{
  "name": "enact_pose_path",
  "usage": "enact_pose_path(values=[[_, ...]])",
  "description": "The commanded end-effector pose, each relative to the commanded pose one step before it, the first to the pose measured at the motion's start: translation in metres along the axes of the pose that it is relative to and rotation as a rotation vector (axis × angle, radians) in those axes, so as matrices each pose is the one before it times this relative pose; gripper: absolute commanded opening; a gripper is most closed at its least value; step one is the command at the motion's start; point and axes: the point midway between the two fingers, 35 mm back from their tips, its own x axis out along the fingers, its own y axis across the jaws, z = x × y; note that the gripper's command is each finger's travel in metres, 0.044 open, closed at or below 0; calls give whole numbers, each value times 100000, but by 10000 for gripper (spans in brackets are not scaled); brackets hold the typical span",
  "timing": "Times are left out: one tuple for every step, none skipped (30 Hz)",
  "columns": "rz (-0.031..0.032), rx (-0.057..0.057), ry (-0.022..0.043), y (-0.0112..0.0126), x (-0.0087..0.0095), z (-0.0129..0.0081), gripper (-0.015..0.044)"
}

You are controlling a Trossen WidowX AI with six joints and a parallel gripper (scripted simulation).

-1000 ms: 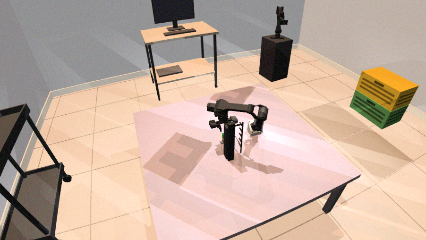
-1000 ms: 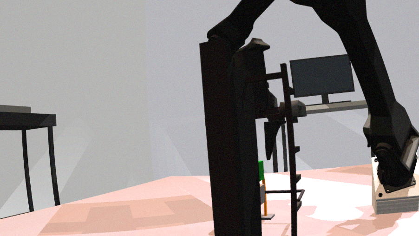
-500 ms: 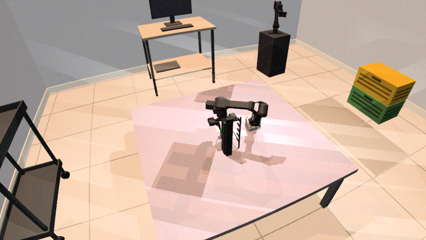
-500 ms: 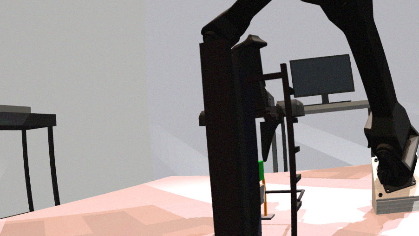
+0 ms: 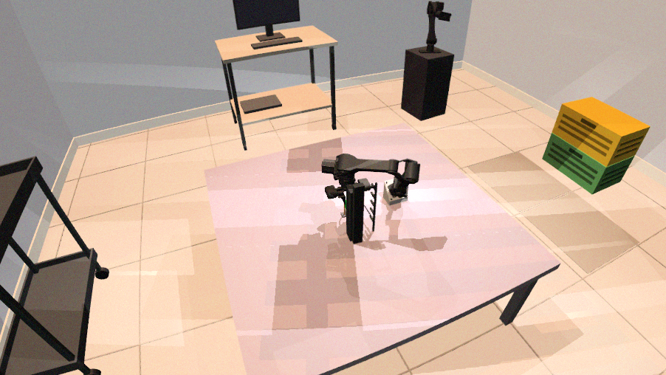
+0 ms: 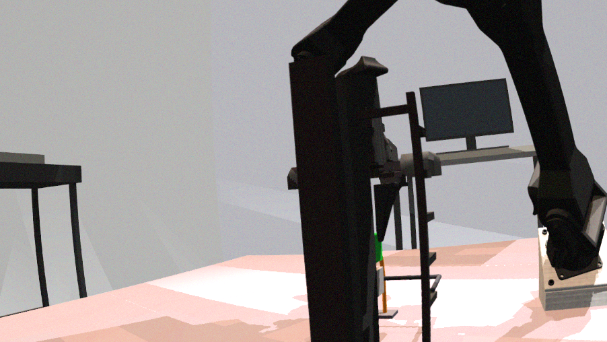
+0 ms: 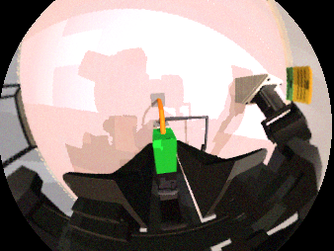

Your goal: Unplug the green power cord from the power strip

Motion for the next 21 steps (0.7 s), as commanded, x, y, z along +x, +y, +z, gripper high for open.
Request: enact_pose_path(values=[[61, -61, -18, 21, -44, 2, 55], [0, 0, 0, 0, 0, 0, 48], [0, 0, 0, 0, 0, 0, 42], [0, 0, 0, 0, 0, 0, 35], [0, 0, 0, 0, 0, 0, 28], [0, 0, 0, 0, 0, 0, 22], [0, 0, 0, 0, 0, 0, 15], [0, 0, 0, 0, 0, 0, 8], [0, 0, 0, 0, 0, 0, 2], [2, 2, -5, 3, -1, 27, 0], [5, 5, -9, 7, -2, 54, 0], [7, 7, -14, 10, -2, 79, 0], [9, 9, -17, 13, -3, 105, 0], [11, 12, -21, 15, -4, 130, 0], [12, 13, -24, 17, -4, 153, 0], [13, 14, -25, 17, -4, 163, 0], [13, 14, -24, 17, -4, 164, 0], [12, 14, -23, 16, -4, 165, 0], [12, 14, -22, 15, -4, 165, 0], [12, 13, -21, 14, -4, 165, 0], [11, 13, -20, 12, -5, 165, 0]])
